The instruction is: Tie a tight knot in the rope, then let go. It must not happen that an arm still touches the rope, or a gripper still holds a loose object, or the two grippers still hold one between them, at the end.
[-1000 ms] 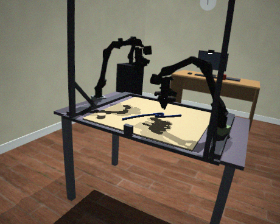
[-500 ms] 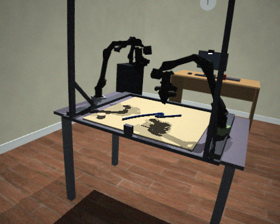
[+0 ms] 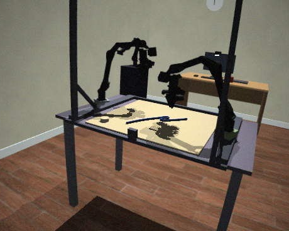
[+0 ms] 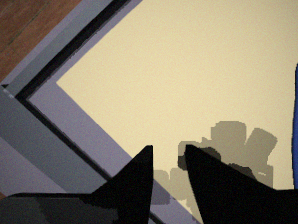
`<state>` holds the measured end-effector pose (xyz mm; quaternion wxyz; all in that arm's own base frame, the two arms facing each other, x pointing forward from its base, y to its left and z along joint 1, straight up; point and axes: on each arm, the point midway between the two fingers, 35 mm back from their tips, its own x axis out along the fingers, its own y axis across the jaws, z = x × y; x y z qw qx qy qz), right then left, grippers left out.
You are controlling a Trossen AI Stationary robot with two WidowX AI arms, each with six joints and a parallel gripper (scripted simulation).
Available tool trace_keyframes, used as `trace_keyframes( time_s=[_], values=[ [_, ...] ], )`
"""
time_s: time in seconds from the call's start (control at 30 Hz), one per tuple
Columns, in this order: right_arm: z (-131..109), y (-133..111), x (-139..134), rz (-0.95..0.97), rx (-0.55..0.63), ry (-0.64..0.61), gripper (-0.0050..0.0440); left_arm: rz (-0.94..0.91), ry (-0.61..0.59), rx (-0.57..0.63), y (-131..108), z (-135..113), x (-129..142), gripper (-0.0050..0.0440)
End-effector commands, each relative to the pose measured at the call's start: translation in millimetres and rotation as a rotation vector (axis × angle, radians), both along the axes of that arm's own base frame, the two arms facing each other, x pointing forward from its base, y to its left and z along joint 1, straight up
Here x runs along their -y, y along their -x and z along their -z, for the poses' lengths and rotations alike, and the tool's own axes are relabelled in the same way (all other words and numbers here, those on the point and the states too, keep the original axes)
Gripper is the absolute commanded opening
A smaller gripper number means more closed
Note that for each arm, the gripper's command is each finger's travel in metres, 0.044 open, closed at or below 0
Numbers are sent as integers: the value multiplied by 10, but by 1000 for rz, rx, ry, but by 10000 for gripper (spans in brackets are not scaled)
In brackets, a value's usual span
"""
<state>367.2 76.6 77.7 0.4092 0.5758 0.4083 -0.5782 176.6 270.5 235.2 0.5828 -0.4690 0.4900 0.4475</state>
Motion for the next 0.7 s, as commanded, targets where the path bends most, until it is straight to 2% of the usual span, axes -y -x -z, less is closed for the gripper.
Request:
trace_keyframes(
  time_s=[0.0, 0.67],
  values=[
    [-64, 13, 84, 4, 28, -8, 100, -3, -17, 15, -1, -70, 12, 100],
    [140, 165, 505, 7, 27, -5, 100, -3, -17, 15, -1, -70, 12, 100]
  ],
)
